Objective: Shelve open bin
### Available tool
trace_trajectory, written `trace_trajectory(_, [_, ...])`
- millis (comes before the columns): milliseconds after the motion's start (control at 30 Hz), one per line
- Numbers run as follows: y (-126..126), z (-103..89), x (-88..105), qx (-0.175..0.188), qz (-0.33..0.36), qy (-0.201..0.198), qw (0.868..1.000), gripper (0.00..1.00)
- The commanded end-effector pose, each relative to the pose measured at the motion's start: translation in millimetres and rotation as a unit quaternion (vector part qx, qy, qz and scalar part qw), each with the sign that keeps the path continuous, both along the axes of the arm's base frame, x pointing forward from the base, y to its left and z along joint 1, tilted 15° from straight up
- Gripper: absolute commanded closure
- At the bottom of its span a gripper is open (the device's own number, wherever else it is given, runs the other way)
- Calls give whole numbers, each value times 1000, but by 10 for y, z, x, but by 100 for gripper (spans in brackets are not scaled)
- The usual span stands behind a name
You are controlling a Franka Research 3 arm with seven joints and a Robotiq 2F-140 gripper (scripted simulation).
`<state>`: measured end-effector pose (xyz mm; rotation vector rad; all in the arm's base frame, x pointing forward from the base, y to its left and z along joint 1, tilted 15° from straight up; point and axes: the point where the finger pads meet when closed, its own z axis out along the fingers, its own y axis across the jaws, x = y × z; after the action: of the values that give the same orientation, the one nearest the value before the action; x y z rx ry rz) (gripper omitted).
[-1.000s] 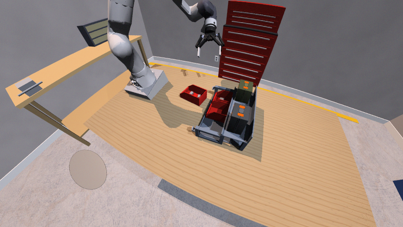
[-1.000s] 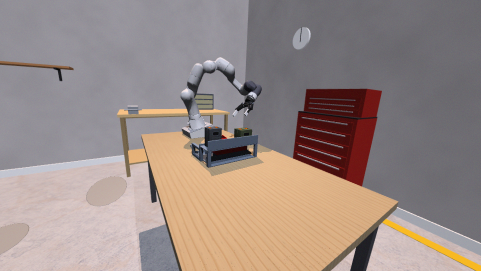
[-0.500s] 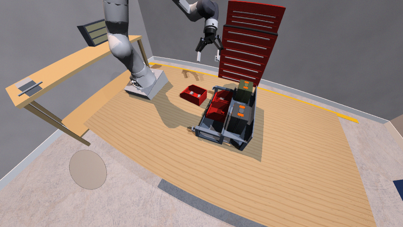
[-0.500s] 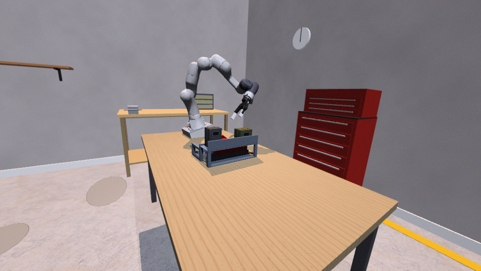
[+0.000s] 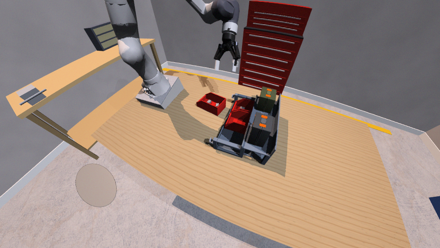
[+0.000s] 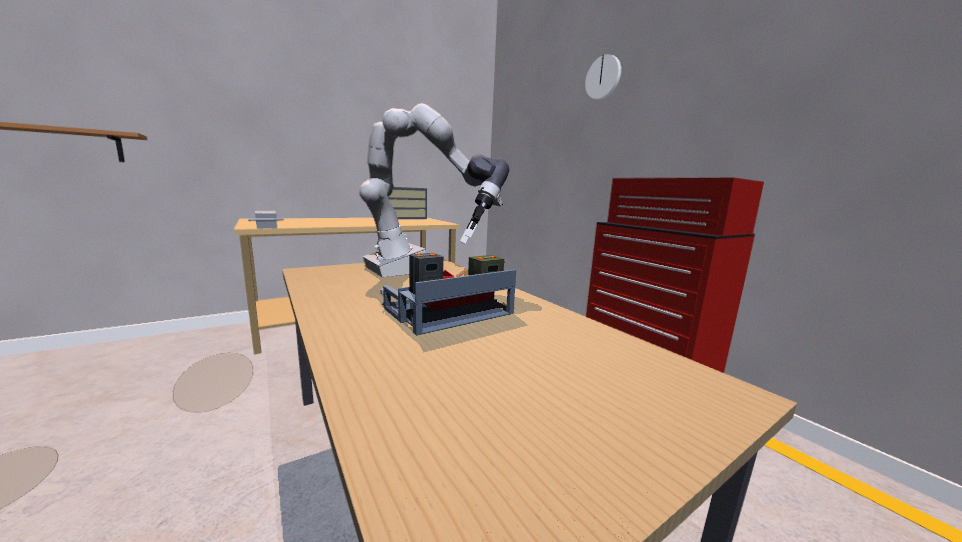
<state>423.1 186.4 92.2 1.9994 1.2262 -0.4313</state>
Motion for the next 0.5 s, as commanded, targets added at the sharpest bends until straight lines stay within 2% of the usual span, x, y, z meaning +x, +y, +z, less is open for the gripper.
trace_trajectory(0, [28, -56, 11, 31, -42, -53, 997, 0])
trace_trajectory(100, [-66, -74, -10, 56, -81, -77, 992, 0])
trace_trajectory(233, [-114, -84, -23, 68, -102, -89, 988, 0])
trace_trajectory(400, [-230, -108, -61, 100, -159, -120, 975, 0])
trace_trajectory(467, [-239, -109, -64, 103, -163, -123, 973, 0])
